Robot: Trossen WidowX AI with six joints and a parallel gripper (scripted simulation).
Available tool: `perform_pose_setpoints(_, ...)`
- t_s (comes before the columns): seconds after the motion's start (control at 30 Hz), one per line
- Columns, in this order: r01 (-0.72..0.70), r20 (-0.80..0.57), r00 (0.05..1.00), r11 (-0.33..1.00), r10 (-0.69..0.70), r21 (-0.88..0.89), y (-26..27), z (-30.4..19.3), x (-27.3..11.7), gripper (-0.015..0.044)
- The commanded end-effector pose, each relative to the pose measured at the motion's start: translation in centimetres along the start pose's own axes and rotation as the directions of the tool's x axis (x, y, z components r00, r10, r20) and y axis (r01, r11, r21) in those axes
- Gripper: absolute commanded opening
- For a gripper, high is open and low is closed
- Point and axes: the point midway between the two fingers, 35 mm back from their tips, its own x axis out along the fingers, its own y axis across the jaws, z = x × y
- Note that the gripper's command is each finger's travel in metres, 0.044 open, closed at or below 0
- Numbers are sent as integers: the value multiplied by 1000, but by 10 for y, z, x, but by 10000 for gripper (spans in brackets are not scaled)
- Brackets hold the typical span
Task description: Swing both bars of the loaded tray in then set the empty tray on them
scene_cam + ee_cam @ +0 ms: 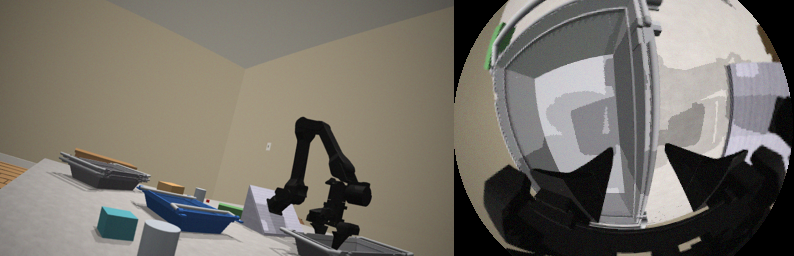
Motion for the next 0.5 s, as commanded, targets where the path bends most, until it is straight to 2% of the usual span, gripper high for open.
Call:
perform_pose_setpoints(0.0, 0, 4, 1000, 1000, 0, 3, 0, 1, 1, 264)
perform_pose_setpoints(0.07, 0, 4, 1000, 1000, 0, 3, 0, 1, 1, 235)
perform_pose_setpoints(0.47, 0, 4, 1000, 1000, 0, 3, 0, 1, 1, 155)
